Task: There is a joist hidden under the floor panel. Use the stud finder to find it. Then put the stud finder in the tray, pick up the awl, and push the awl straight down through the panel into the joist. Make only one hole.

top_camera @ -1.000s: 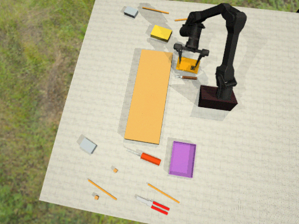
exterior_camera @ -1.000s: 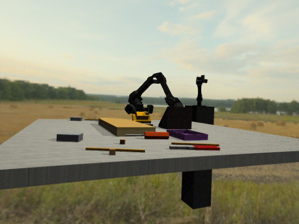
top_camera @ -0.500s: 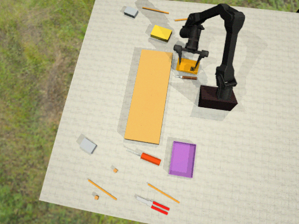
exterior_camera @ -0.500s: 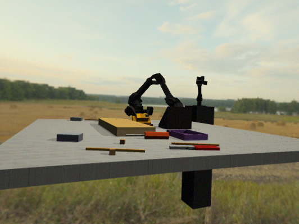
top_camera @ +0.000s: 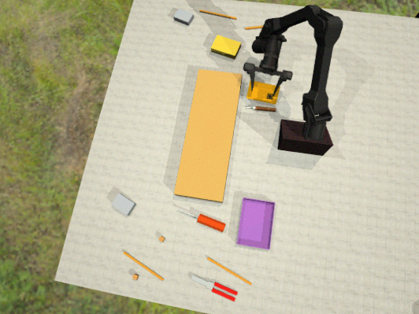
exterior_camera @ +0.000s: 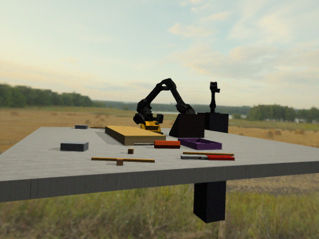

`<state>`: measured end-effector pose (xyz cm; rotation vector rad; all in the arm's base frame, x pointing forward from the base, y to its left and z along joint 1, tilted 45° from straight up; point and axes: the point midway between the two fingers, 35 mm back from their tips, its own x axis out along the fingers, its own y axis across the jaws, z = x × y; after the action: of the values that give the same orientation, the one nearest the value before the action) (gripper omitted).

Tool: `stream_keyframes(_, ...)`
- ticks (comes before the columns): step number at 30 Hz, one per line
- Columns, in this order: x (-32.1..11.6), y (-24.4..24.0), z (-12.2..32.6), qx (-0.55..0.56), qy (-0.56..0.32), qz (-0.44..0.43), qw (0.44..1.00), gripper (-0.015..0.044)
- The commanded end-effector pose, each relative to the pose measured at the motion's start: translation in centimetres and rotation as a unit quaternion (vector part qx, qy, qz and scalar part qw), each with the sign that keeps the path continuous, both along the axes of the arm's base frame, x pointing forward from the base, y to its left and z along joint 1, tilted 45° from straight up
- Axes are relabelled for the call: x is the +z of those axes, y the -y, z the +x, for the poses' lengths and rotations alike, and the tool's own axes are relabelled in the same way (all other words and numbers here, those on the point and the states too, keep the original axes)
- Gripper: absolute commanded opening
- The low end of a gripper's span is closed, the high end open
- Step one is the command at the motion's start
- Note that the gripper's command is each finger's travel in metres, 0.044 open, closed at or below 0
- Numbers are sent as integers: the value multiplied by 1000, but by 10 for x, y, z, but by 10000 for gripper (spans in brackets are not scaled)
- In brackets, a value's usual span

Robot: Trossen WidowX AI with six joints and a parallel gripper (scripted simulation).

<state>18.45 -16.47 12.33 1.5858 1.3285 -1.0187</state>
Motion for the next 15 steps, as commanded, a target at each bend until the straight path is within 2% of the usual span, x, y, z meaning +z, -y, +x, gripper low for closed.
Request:
stream_keyframes(1,0,3,0,-3,-1,-3,1000,378)
stream_keyframes(15,1,6,-1,-3,-1,-4,1000,378)
